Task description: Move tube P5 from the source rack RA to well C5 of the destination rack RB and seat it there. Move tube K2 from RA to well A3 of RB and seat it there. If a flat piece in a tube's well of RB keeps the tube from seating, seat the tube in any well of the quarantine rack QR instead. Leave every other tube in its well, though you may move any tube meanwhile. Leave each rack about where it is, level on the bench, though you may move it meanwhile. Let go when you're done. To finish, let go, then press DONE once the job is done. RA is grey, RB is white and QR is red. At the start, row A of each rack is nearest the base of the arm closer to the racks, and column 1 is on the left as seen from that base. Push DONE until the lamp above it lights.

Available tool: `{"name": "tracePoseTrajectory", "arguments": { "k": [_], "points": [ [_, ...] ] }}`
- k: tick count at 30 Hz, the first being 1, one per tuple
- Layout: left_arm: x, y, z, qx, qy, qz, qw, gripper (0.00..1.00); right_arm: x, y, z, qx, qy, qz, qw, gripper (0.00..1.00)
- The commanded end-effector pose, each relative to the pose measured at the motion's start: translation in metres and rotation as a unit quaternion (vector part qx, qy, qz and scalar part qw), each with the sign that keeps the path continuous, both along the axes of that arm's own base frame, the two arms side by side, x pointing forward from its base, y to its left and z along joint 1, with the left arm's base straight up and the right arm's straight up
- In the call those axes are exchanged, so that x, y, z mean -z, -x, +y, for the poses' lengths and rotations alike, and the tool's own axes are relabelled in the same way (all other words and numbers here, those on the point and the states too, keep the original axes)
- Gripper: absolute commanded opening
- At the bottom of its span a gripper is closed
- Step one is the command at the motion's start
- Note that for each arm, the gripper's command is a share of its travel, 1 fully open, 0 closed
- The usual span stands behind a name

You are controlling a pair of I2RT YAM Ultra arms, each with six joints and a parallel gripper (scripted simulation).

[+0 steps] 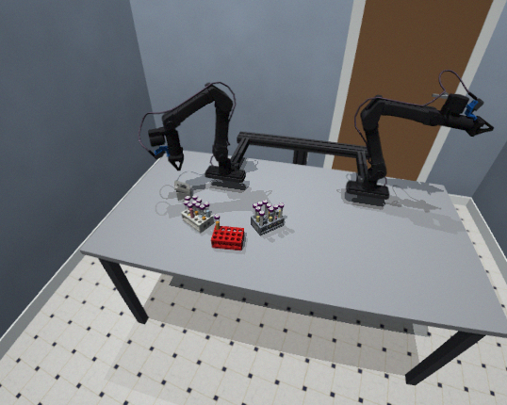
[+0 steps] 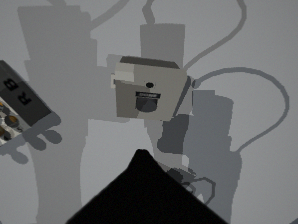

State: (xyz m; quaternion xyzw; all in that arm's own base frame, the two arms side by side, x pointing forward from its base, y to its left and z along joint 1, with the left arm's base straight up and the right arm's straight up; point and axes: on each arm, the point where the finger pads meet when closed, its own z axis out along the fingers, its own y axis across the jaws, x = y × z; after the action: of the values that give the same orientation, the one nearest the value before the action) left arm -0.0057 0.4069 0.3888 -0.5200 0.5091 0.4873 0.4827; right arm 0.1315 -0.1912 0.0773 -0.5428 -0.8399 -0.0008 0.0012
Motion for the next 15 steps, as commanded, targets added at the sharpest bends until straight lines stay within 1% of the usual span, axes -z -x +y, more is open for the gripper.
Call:
{"name": "tracePoseTrajectory", "arguments": {
  "k": [1, 3, 5, 8, 9, 10, 15],
  "points": [
    [-0.027, 0.002, -0.009, 0.0, -0.029, 0.003, 1.0, 0.0, 0.0, 0.011, 0.001, -0.021, 0.0, 0.001, 1.0, 0.0],
    [-0.027, 0.002, -0.009, 0.0, -0.029, 0.003, 1.0, 0.0, 0.0, 0.011, 0.001, -0.021, 0.0, 0.001, 1.0, 0.0],
    [-0.027, 0.002, -0.009, 0.0, -0.029, 0.003, 1.0, 0.0, 0.0, 0.012, 0.013, -0.031, -0.004, 0.001, 1.0, 0.0],
    [-0.027, 0.002, -0.009, 0.0, -0.029, 0.003, 1.0, 0.0, 0.0, 0.013, 0.016, -0.031, -0.004, 0.001, 1.0, 0.0],
    [-0.027, 0.002, -0.009, 0.0, -0.029, 0.003, 1.0, 0.0, -0.005, 0.011, 0.012, -0.031, 0.003, -0.004, 1.0, 0.0],
    [-0.027, 0.002, -0.009, 0.0, -0.029, 0.003, 1.0, 0.0, -0.011, 0.004, 0.002, -0.031, 0.021, -0.015, 0.999, 0.0],
    [-0.027, 0.002, -0.009, 0.0, -0.029, 0.003, 1.0, 0.0, -0.004, 0.003, 0.0, -0.027, 0.009, -0.007, 1.0, 0.0]
  ]
}}
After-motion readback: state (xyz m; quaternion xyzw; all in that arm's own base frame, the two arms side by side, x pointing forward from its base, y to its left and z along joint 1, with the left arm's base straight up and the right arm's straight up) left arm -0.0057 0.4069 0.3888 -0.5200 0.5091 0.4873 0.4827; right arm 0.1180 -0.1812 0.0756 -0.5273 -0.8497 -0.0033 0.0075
